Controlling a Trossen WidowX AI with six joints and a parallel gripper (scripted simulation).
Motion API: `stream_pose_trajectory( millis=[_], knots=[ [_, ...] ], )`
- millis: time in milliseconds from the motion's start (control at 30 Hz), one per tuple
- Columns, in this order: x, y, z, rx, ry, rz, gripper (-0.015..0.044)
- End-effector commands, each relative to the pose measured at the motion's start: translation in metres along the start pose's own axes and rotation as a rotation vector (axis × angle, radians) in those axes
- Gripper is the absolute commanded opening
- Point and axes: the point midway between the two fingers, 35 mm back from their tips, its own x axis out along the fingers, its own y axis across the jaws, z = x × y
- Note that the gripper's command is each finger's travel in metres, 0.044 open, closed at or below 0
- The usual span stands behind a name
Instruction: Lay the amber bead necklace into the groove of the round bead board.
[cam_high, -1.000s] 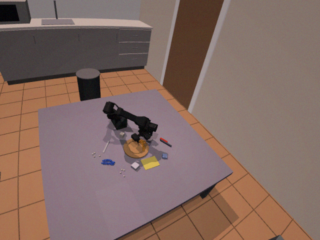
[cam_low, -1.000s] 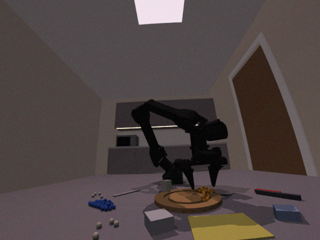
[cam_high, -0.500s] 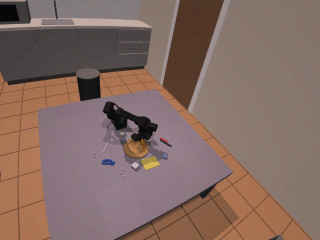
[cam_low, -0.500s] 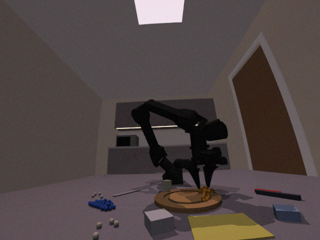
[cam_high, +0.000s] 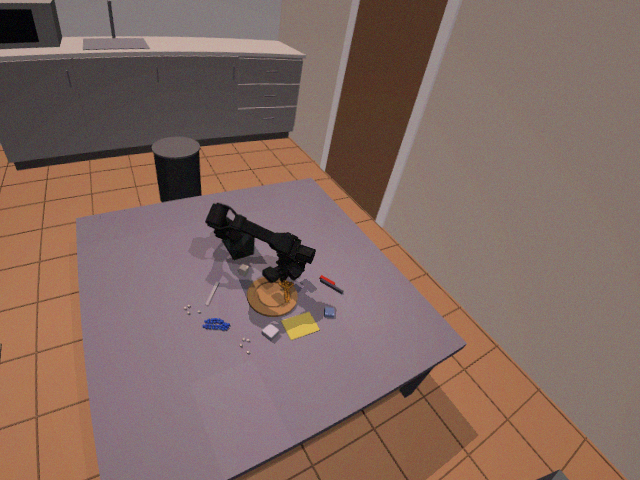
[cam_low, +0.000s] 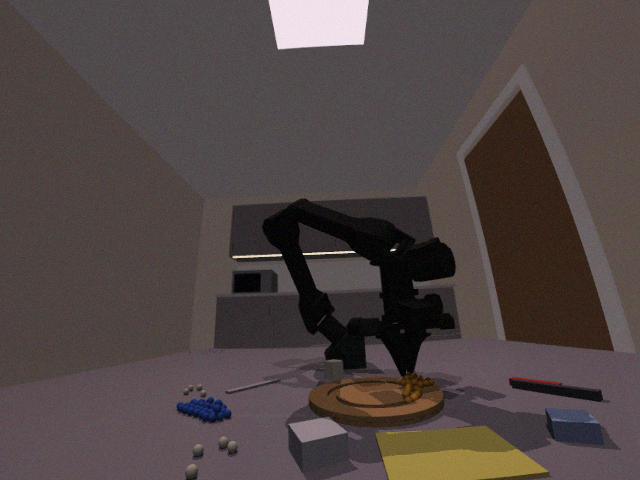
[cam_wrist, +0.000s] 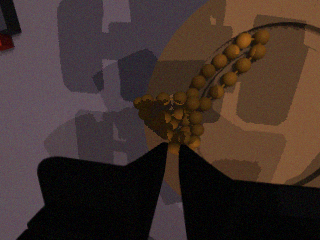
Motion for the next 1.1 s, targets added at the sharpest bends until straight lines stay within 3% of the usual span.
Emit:
stream_pose_trajectory(
  millis=[0, 700, 1067],
  knots=[
    [0.000, 0.001, 0.000, 0.000, 0.002, 0.003, 0.0000],
    [-0.006, 0.000, -0.001, -0.009, 0.003, -0.002, 0.0000],
    [-0.006, -0.032, 0.010, -0.009, 0.003, -0.003, 0.0000]
  ],
)
